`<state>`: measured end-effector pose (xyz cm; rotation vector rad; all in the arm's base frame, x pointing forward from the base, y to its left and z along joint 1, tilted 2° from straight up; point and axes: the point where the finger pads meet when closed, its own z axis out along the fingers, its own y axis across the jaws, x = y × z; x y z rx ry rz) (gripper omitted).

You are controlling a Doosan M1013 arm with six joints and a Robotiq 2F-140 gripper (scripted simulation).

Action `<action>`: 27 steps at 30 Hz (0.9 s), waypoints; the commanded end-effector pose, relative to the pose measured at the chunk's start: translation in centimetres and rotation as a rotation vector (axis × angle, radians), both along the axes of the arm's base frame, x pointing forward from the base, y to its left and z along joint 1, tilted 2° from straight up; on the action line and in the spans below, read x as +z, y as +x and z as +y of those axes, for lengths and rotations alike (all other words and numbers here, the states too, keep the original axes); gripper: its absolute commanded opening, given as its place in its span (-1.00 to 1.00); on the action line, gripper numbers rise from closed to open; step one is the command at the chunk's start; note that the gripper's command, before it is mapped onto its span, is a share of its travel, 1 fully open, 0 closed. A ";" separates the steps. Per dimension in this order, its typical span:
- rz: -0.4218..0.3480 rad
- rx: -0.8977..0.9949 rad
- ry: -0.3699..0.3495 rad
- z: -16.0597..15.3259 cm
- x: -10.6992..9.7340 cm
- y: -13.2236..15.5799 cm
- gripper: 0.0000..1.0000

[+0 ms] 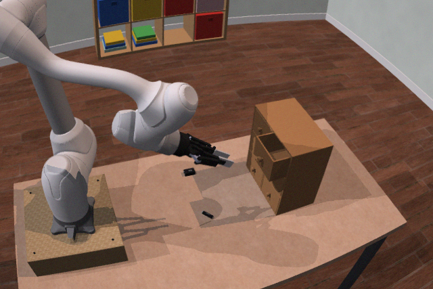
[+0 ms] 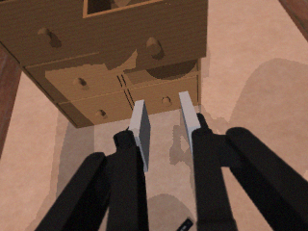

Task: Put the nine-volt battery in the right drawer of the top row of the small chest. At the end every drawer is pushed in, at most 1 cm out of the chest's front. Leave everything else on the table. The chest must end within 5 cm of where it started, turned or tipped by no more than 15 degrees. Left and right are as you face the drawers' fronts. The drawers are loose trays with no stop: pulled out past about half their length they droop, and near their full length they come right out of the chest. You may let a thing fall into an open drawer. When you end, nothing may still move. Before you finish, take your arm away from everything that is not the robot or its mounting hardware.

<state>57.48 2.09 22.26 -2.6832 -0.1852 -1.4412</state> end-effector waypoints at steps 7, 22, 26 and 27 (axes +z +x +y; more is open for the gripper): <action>0.113 0.021 -0.001 0.0 0.7 -0.7 -0.60; 0.295 0.025 -0.030 -0.4 2.2 -2.2 -0.60; 0.407 0.029 -0.048 -0.6 3.1 -3.1 -0.60; 0.441 0.029 -0.054 -0.7 3.4 -3.4 -0.60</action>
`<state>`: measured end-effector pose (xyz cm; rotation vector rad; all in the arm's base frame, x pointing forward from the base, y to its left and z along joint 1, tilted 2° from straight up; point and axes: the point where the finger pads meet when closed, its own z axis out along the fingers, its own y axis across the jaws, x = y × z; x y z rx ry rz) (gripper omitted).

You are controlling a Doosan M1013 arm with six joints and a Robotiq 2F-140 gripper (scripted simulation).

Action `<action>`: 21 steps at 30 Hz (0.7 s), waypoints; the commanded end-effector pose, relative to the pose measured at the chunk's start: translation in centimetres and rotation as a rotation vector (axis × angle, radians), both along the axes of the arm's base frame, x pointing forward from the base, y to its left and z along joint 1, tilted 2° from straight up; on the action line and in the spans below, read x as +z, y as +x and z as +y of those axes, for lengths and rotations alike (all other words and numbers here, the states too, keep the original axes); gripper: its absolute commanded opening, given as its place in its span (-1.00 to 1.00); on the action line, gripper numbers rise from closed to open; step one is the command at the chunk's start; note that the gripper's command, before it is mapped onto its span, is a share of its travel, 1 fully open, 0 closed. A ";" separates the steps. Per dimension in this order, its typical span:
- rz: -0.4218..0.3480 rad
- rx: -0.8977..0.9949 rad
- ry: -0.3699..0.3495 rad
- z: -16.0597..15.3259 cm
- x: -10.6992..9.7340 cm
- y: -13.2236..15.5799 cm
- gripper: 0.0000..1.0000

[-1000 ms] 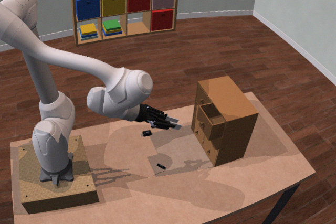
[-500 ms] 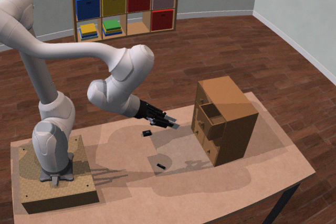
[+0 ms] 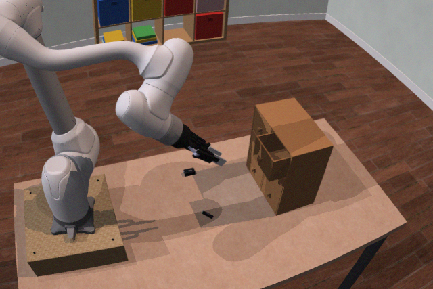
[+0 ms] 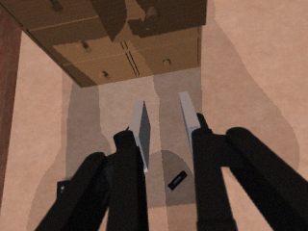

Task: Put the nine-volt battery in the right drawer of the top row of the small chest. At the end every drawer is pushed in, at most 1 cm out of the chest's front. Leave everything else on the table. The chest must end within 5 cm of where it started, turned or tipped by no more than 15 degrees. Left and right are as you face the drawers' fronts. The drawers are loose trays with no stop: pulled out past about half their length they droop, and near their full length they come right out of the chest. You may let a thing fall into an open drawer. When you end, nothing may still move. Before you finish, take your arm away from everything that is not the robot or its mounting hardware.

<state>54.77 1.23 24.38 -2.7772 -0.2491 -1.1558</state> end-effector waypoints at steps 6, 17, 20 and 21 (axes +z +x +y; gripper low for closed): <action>0.383 -0.009 -0.079 -0.1 2.8 -2.2 -0.60; 0.635 -0.004 -0.129 -0.5 4.5 -4.0 -0.60; 0.683 -0.002 -0.138 -0.6 4.9 -4.4 -0.60; 0.697 -0.001 -0.140 -0.6 5.0 -4.5 -0.60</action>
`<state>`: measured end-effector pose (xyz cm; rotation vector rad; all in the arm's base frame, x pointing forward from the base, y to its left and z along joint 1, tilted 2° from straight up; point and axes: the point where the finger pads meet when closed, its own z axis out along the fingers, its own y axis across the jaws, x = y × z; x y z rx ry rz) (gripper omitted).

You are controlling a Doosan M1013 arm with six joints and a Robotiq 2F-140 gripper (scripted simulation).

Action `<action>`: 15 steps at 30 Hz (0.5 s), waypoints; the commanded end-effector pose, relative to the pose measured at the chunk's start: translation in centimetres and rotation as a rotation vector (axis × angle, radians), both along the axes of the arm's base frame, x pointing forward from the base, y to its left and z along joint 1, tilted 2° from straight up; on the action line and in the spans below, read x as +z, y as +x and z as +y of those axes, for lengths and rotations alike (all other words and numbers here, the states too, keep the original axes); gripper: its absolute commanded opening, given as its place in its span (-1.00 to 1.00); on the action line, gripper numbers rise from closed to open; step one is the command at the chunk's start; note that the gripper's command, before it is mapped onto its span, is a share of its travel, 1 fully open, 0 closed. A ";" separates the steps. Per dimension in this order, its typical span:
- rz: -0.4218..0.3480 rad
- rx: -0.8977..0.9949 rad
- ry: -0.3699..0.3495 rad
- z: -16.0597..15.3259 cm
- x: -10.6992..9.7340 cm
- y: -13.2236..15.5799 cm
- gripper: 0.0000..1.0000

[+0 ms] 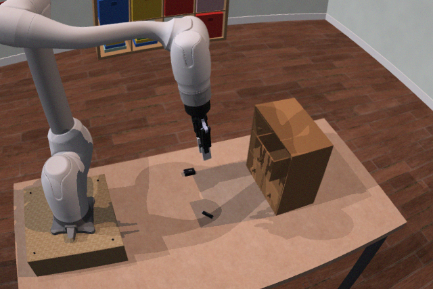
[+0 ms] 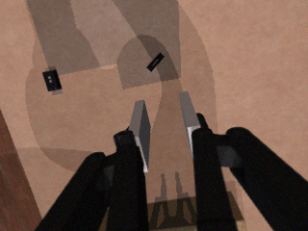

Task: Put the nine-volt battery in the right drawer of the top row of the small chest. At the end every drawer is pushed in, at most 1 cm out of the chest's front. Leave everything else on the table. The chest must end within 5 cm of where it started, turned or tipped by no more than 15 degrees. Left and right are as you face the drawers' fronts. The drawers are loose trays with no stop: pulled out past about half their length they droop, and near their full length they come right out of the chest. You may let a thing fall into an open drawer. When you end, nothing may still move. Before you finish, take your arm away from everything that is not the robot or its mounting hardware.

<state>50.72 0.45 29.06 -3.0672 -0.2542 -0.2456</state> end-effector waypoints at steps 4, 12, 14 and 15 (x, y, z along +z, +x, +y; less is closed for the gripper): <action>0.121 0.002 -0.023 0.1 0.7 -0.8 -0.60; 0.150 0.003 -0.028 0.1 0.9 -1.0 -0.60; 0.154 0.003 -0.028 0.1 0.9 -1.1 -0.60; 0.154 0.003 -0.028 0.1 0.9 -1.1 -0.60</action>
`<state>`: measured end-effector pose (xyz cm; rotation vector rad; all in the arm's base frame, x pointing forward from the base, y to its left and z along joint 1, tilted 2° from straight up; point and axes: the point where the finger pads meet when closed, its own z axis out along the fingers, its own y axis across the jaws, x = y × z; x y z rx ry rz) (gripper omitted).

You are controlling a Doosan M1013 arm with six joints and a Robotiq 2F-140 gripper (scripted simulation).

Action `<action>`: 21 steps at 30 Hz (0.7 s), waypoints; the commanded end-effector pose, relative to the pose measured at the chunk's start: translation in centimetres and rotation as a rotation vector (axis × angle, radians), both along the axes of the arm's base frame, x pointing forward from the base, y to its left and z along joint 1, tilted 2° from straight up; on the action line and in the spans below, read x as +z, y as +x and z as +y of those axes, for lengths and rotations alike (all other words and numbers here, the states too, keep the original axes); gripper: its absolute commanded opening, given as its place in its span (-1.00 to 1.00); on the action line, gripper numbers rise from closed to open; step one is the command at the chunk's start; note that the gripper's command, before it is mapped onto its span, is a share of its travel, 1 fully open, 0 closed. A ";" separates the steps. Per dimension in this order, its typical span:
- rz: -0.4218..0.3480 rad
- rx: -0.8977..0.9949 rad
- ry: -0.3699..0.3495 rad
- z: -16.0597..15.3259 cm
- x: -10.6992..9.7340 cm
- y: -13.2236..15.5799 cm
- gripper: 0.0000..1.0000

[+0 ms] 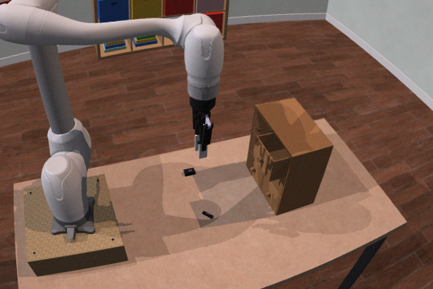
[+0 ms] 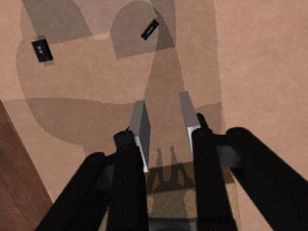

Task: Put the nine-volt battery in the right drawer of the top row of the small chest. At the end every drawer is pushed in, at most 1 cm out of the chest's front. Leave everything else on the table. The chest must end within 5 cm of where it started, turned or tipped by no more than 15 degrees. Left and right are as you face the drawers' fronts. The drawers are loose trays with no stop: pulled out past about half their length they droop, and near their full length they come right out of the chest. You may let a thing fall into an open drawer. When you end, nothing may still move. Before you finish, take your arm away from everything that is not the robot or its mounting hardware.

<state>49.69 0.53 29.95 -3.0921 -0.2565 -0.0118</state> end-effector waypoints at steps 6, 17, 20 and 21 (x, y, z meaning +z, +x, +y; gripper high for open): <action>0.005 0.000 -0.001 0.0 0.0 0.0 -0.60; 0.005 0.008 -0.001 0.0 0.0 0.0 -0.60; 0.003 0.054 -0.001 0.4 -0.4 0.2 -0.60; 0.002 0.082 -0.001 0.6 -0.7 0.4 -0.60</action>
